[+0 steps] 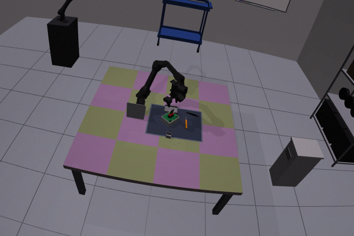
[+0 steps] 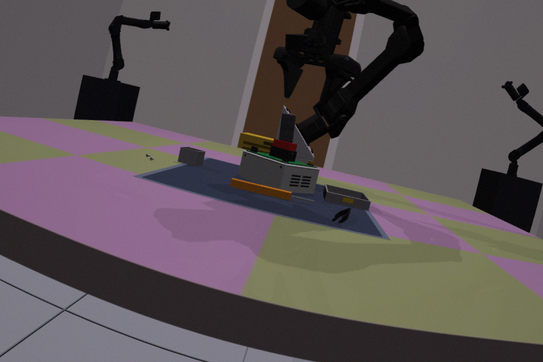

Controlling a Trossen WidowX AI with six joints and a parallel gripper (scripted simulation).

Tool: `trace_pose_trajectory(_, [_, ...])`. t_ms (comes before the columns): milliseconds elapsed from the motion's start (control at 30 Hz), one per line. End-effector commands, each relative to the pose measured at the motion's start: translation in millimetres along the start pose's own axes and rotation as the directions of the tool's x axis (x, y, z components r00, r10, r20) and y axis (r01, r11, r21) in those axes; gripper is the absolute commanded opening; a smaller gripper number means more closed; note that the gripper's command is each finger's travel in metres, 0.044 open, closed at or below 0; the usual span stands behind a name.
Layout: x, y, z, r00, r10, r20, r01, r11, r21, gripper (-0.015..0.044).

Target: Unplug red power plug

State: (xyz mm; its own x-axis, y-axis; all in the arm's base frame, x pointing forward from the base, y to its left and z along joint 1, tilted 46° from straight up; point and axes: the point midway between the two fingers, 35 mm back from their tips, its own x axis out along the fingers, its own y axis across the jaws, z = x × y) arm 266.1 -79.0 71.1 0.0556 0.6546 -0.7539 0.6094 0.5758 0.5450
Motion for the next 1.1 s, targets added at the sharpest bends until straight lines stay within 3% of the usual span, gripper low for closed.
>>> trace_pose_trajectory(0, [-6.4,6.8,6.8,0.999,-0.01,0.046,0.011,1.0,-0.026,0.043])
trace_pose_trajectory(233, [5.5,-11.4,-17.2,0.996,0.037,-0.084,-0.034,0.999,0.042,0.043])
trace_pose_trajectory(533, [34.2,-10.0,-19.7,0.996,0.038,-0.085,-0.035,0.999,0.042,0.043])
trace_pose_trajectory(833, [37.9,-11.0,13.5,0.996,0.038,-0.083,-0.035,0.999,0.04,0.043])
trace_pose_trajectory(1067, [38.4,-12.1,12.3,0.996,0.034,-0.085,-0.031,0.999,0.038,0.043])
